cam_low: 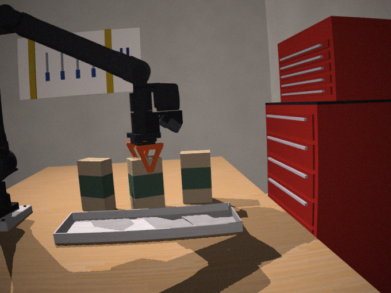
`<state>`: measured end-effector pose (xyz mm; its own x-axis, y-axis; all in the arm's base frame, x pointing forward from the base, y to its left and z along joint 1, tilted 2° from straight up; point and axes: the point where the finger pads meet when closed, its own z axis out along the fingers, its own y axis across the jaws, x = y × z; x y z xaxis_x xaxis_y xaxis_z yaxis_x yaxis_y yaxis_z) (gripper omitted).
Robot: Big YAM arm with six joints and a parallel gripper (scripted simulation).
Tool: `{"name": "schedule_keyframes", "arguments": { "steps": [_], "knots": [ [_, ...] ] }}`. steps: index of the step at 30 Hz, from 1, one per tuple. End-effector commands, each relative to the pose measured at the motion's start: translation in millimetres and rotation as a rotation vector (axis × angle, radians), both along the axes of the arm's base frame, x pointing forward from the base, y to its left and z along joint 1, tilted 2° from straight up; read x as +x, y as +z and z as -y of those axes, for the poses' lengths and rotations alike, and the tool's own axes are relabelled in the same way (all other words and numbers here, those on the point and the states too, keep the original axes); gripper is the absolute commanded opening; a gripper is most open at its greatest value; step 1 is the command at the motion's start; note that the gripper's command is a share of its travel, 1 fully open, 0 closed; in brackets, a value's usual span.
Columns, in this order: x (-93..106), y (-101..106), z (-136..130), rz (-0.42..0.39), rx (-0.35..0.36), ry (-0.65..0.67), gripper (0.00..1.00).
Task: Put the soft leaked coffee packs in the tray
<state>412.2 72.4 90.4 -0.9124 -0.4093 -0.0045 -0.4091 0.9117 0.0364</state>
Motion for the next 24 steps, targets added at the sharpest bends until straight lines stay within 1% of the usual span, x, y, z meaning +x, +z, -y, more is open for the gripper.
{"name": "schedule_keyframes", "arguments": {
  "steps": [1,13,14,15,16,19,21,23,24],
  "knots": [
    [-2.7,-3.3,-3.7,-0.004,0.0,-0.001,0.78],
    [-2.7,-3.3,-3.7,-0.004,0.0,-0.001,0.78],
    [-4.0,-0.9,-3.3,-0.006,0.0,-0.001,0.78],
    [-2.8,12.4,-2.9,0.01,0.003,-0.001,0.78],
    [16.6,37.9,-4.8,0.059,0.011,-0.001,0.78],
    [15.5,78.9,3.0,0.062,0.01,-0.002,0.78],
    [14.2,91.2,4.1,0.062,0.01,-0.001,0.78],
    [13.5,110.4,5.0,0.063,0.01,-0.001,0.78],
    [13.5,110.4,5.0,0.063,0.01,-0.001,0.78]
  ]
}}
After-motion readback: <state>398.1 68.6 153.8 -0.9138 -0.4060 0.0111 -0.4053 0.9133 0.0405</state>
